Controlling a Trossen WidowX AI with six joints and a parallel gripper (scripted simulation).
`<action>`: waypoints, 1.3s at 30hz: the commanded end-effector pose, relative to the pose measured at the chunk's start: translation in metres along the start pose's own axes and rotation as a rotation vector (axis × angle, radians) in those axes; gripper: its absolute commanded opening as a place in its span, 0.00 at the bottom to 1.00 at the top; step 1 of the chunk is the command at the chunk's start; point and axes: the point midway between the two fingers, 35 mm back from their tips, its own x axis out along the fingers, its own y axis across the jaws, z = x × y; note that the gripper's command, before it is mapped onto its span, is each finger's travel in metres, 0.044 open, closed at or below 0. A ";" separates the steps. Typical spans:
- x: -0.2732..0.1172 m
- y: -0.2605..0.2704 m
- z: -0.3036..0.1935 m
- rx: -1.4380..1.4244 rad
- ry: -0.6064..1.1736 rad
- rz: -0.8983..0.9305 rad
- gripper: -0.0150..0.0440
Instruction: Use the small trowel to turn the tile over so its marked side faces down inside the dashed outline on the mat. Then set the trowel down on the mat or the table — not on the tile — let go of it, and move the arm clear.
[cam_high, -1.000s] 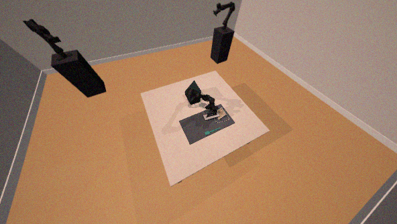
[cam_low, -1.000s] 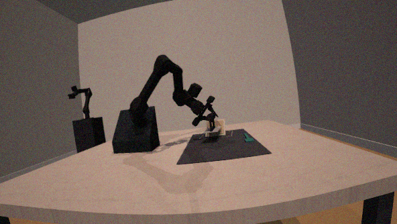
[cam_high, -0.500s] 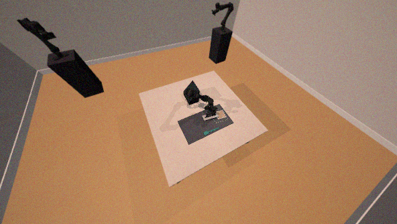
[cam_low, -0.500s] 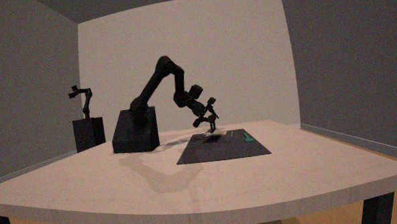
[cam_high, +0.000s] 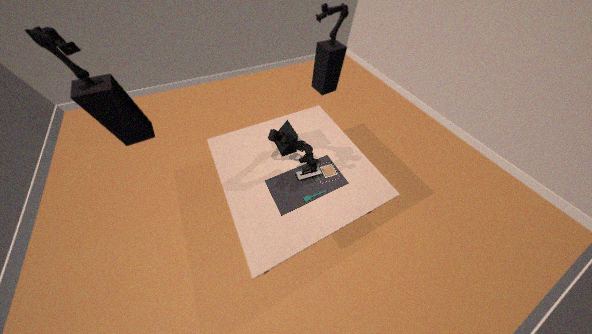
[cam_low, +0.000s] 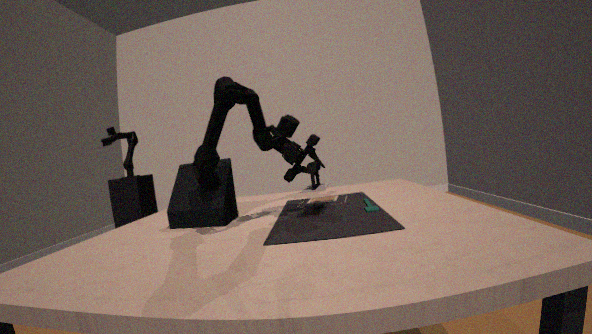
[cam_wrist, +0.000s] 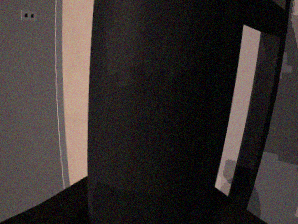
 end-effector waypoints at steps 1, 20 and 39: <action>-0.008 0.006 0.016 -0.002 0.005 0.006 0.25; -0.017 0.010 0.034 -0.003 0.004 0.006 0.25; -0.017 0.010 0.034 -0.003 0.004 0.006 0.25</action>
